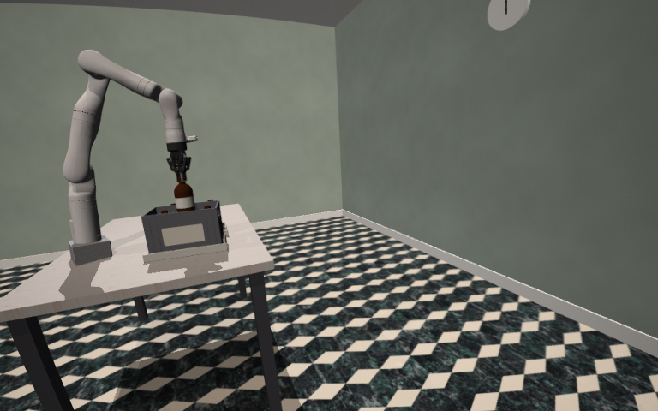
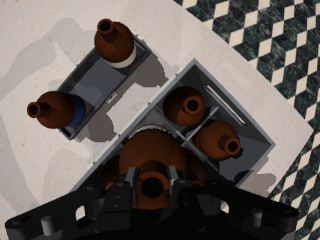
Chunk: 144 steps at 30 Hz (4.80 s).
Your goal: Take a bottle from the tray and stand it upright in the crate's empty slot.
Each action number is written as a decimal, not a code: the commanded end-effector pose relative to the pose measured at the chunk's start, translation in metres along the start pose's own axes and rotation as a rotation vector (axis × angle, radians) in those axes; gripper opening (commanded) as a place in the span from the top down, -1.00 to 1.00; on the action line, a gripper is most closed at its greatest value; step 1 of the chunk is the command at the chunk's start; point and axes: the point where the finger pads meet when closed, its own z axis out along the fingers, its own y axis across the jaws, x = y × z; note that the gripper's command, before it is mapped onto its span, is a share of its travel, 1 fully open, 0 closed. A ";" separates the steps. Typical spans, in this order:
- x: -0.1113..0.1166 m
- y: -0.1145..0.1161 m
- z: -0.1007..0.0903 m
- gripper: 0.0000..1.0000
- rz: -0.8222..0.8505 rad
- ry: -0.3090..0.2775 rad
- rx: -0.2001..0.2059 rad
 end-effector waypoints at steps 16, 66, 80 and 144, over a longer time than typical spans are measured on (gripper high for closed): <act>0.000 0.000 0.003 1.00 0.000 0.001 -0.001; 0.000 0.000 0.039 1.00 0.000 0.001 -0.001; 0.000 0.000 0.039 1.00 0.000 0.001 -0.001; 0.000 0.000 0.067 1.00 0.000 0.001 -0.001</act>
